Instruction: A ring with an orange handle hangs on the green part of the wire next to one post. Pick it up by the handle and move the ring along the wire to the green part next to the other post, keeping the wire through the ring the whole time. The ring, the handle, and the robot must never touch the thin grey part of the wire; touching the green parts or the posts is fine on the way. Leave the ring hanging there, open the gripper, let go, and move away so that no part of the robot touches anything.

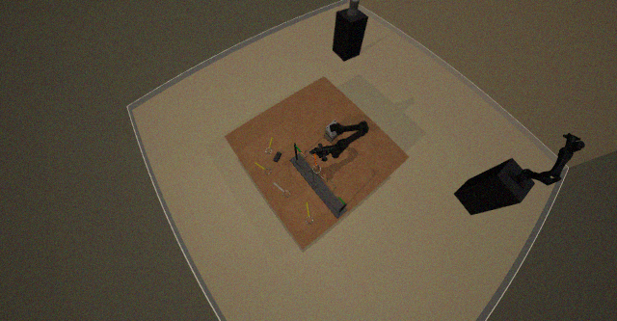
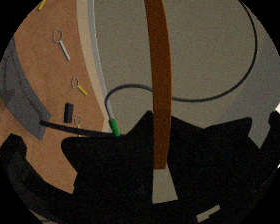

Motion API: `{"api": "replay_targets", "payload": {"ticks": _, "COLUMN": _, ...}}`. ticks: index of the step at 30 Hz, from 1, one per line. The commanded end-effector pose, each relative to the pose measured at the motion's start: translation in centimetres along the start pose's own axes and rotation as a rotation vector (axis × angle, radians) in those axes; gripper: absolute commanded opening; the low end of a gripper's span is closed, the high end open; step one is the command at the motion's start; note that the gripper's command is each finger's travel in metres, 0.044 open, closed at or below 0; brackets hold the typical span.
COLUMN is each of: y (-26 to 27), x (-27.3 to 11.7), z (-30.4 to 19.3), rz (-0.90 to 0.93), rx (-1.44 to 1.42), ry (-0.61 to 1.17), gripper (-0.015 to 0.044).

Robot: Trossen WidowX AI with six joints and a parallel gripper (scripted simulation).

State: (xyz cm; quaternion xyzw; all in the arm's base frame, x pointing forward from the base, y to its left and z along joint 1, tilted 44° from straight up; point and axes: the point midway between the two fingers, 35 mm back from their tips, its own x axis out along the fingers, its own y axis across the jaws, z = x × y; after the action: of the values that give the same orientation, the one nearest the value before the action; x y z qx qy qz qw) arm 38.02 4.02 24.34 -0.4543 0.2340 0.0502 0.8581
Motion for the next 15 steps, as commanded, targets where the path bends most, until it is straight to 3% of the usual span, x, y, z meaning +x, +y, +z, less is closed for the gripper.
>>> {"api": "replay_targets", "payload": {"ticks": 1, "y": -1.3, "x": -0.3, "z": 0.1, "rz": -0.039, "rx": -0.044, "ry": 0.005, "gripper": -0.0150}}
{"api": "replay_targets", "payload": {"ticks": 15, "y": -3.9, "x": -0.9, "z": 0.4, "rz": -0.104, "rx": -0.160, "ry": 0.020, "gripper": -0.0150}}
